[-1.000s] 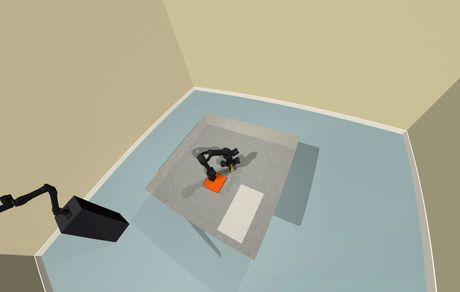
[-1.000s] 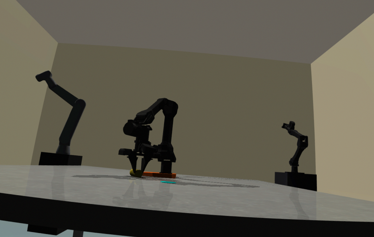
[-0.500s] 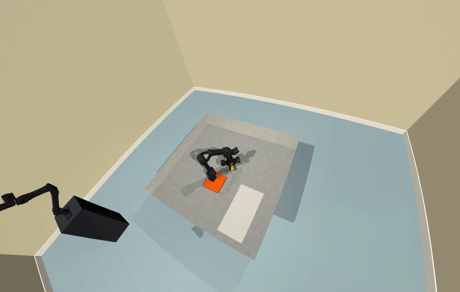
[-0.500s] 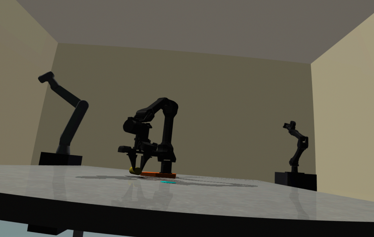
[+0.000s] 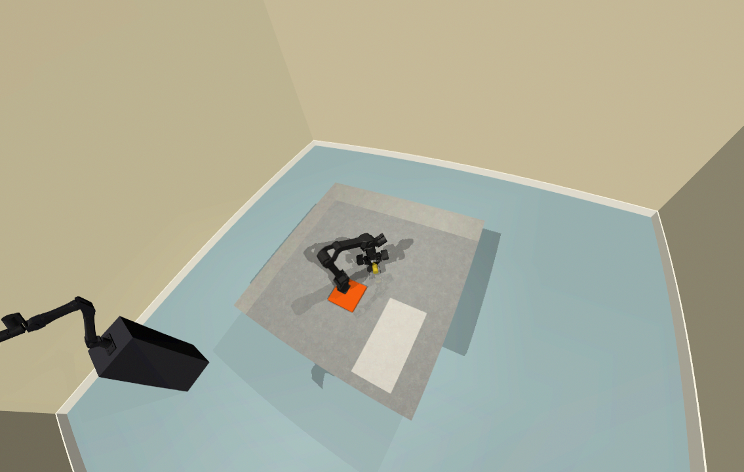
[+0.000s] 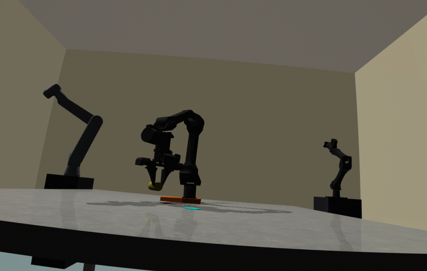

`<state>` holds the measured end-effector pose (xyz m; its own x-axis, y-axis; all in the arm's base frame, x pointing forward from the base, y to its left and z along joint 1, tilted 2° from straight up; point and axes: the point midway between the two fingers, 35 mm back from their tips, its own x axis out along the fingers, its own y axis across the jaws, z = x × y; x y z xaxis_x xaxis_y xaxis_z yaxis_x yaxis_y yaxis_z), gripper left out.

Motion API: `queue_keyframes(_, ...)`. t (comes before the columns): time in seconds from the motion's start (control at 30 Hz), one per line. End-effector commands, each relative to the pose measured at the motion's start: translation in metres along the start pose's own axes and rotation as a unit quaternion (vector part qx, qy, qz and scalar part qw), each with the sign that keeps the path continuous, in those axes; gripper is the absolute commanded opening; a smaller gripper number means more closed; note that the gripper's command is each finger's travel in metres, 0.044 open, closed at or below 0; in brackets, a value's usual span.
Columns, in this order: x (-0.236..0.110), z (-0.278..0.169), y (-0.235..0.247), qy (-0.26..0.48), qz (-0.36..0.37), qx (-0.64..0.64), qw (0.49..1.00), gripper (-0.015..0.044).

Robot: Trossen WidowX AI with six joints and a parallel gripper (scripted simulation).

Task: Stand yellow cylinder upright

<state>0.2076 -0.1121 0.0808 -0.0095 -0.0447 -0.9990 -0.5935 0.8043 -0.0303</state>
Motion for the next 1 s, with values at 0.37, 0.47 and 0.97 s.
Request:
queue_keyframes(0.37,-0.040,-0.001,0.002,-0.005,-0.002,-0.007,1.000,0.0105)
queue_keyframes(0.47,-0.048,-0.002,0.004,-0.005,0.000,-0.009,1.000,0.0105)
queue_keyframes(0.97,-0.067,0.010,0.004,-0.006,0.002,-0.032,0.999,0.0105)
